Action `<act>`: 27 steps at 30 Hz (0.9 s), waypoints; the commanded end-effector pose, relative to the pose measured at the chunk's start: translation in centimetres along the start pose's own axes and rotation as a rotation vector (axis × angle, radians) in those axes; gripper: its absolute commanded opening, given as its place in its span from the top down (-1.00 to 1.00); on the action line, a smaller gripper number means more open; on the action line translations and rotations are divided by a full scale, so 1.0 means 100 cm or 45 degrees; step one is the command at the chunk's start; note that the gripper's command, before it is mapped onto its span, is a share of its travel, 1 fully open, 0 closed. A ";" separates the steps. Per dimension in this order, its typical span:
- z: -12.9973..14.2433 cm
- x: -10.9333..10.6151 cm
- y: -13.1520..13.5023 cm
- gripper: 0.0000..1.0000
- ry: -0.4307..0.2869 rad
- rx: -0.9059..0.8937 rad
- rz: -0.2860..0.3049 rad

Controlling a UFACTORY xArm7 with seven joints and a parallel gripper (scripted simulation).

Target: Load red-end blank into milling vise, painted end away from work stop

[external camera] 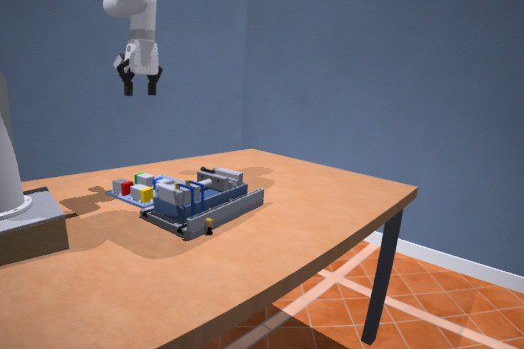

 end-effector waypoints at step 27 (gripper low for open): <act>0.021 -0.012 -0.002 -1.00 -0.001 -0.001 0.005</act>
Point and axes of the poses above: the point where the finger pads meet when closed, its own x axis out along the fingers, its own y axis across the jaws, z = x × y, the point moved 2 cm from there along -x, back along the fingers, and after that the axes turned 4 degrees about -x, right-handed, at the moved point
